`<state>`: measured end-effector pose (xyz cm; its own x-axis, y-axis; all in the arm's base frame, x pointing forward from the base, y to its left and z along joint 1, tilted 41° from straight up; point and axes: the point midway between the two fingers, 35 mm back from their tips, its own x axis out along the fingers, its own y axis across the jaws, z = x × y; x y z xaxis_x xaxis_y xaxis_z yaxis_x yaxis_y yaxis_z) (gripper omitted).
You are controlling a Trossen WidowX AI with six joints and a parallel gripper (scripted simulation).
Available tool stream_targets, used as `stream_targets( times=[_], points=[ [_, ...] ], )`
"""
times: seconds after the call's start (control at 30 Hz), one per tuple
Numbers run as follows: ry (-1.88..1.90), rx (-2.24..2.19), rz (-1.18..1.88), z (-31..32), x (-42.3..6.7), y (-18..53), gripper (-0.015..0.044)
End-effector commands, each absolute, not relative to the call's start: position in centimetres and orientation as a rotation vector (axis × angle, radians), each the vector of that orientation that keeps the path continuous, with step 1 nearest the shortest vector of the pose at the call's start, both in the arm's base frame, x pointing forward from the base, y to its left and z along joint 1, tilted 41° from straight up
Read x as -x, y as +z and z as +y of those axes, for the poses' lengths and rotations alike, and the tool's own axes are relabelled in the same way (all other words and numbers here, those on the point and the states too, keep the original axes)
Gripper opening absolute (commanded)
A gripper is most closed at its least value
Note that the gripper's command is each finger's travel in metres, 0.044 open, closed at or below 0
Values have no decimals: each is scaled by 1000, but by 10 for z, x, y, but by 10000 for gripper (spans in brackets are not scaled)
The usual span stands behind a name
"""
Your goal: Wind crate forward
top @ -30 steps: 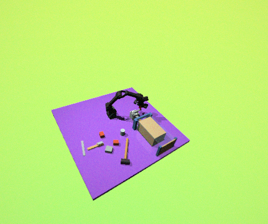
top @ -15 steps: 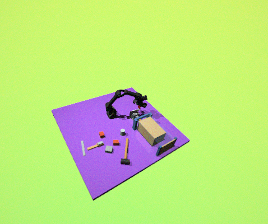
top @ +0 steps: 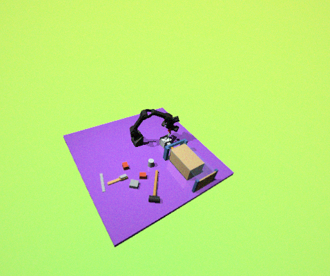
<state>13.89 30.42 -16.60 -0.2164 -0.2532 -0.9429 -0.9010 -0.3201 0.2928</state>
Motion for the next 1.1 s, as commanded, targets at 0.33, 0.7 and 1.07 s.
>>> stream_targets(
  times=[0.33,0.7,1.07],
  points=[
    [1588,1508,1418,289,-115,-156,0],
    [1589,1508,1419,281,-106,-148,0],
    [1589,1508,1420,272,-99,-141,0]
  ],
)
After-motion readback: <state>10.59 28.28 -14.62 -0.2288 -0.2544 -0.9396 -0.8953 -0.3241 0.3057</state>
